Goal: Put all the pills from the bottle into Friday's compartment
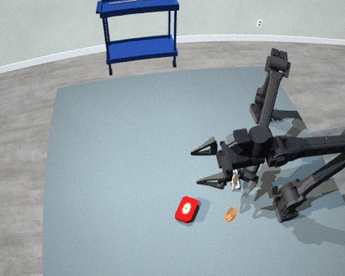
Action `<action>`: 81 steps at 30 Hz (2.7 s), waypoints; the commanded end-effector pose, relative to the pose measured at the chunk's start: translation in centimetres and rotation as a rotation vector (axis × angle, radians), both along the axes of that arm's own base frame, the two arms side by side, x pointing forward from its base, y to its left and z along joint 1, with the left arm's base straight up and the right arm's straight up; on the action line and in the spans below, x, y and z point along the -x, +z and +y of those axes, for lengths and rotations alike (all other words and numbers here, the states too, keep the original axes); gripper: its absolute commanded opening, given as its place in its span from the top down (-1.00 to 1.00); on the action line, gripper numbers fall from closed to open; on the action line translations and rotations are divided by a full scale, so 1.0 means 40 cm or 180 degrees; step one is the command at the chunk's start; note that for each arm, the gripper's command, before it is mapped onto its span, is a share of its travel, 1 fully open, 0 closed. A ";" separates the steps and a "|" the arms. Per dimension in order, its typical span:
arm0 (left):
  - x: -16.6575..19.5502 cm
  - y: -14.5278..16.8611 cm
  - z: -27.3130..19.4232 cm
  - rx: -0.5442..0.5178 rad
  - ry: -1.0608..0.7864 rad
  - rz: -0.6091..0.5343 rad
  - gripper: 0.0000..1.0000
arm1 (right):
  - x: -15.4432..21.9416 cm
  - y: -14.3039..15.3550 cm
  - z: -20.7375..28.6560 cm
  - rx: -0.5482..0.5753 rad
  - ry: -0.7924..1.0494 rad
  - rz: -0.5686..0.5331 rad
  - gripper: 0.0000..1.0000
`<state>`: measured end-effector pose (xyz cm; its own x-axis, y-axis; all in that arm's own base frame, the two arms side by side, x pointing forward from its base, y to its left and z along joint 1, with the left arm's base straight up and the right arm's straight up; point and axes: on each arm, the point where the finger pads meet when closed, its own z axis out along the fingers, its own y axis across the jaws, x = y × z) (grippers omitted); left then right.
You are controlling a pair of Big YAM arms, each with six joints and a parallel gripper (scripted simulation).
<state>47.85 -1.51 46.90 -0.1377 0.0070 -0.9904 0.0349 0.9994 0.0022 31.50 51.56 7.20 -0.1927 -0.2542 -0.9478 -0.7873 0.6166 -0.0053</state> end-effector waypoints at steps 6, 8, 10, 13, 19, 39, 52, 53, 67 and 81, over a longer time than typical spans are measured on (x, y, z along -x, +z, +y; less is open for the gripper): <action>0.308 -0.007 -0.070 0.0010 -0.0250 0.0463 -1.00 | 0.004 -0.006 0.101 -0.0437 -0.0414 -0.0208 -0.32; 0.373 -0.029 -0.076 -0.0005 -0.0301 0.0598 -1.00 | 0.007 -0.025 0.107 -0.0469 -0.0529 -0.0241 -0.32; 0.437 -0.053 -0.080 -0.0023 -0.0351 0.0727 -1.00 | 0.009 -0.043 0.111 -0.0492 -0.0639 -0.0273 -0.32; 0.530 -0.092 -0.081 -0.0052 -0.0422 0.0914 -1.00 | 0.010 -0.062 0.115 -0.0511 -0.0768 -0.0314 -0.32; 0.664 -0.154 -0.076 -0.0102 -0.0525 0.1185 -1.00 | 0.012 -0.079 0.109 -0.0460 -0.0831 -0.0362 -0.32; 0.979 -0.317 -0.023 -0.0237 -0.0732 0.1721 -1.00 | -0.005 -0.047 0.105 -0.0509 -0.0866 -0.0395 -0.32; 0.968 -0.314 -0.026 -0.0237 -0.0732 0.1720 -1.00 | -0.039 -0.010 0.112 -0.0492 -0.0884 -0.0401 -0.32; 0.968 -0.314 -0.026 -0.0237 -0.0732 0.1720 -1.00 | -0.042 -0.006 0.115 -0.0502 -0.0887 -0.0392 -0.32; 0.969 -0.314 -0.028 -0.0265 -0.0756 0.1716 -1.00 | -0.082 -0.071 0.139 -0.0367 -0.0876 -0.0367 -0.32; 0.969 -0.314 -0.028 -0.0265 -0.0756 0.1716 -1.00 | -0.120 -0.078 0.164 -0.0370 -0.0880 -0.0367 -0.32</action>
